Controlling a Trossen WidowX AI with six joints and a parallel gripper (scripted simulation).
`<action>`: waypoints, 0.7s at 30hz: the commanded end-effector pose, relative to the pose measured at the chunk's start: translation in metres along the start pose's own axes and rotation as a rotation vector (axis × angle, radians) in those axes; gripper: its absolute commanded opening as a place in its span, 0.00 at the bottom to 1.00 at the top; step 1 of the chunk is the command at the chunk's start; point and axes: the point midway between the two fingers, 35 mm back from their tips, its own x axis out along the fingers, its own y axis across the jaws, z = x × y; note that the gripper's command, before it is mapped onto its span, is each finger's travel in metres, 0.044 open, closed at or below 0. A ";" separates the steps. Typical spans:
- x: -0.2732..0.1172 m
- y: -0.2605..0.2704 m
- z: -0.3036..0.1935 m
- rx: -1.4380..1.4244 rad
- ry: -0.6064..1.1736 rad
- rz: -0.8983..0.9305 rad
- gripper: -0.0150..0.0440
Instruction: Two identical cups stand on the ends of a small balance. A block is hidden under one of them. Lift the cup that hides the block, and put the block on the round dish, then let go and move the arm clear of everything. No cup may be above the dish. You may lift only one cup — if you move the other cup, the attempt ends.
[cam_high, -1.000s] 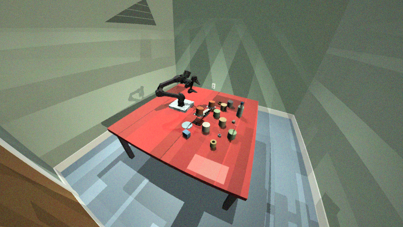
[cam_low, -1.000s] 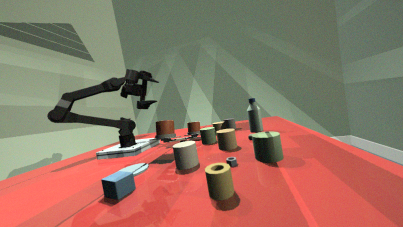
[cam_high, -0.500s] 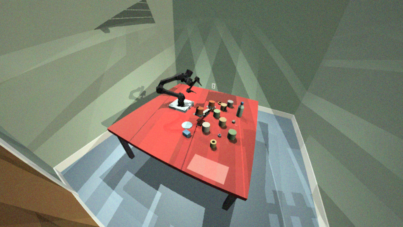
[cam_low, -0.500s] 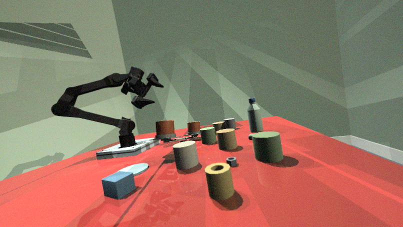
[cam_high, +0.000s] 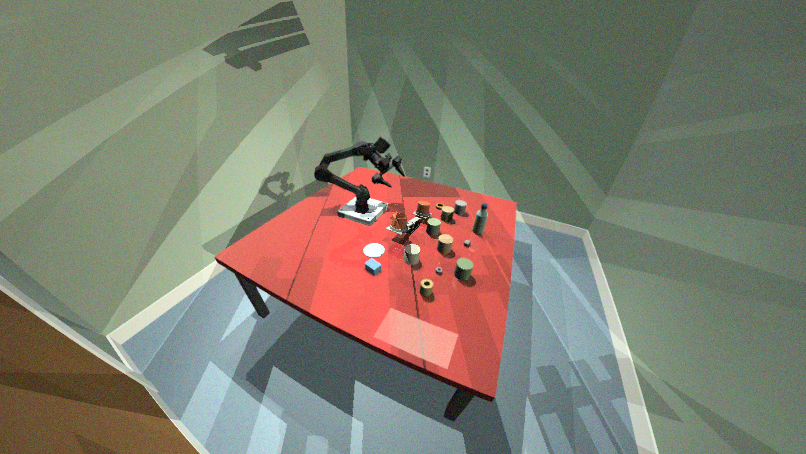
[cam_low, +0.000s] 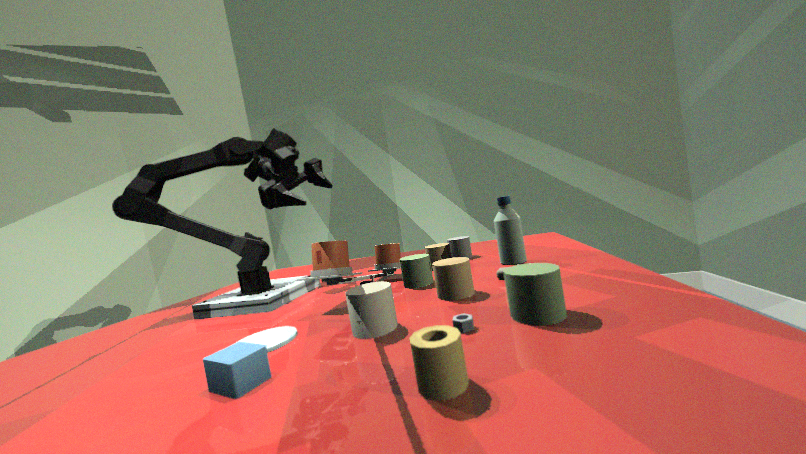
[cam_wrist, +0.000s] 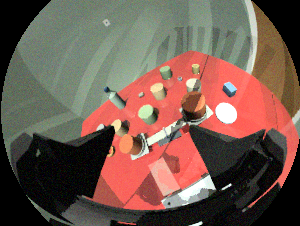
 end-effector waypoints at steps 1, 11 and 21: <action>0.000 0.000 -0.001 -0.108 0.037 -0.016 1.00; 0.002 -0.002 -0.008 -0.407 0.160 -0.050 1.00; 0.004 0.002 -0.011 -0.553 0.228 -0.052 1.00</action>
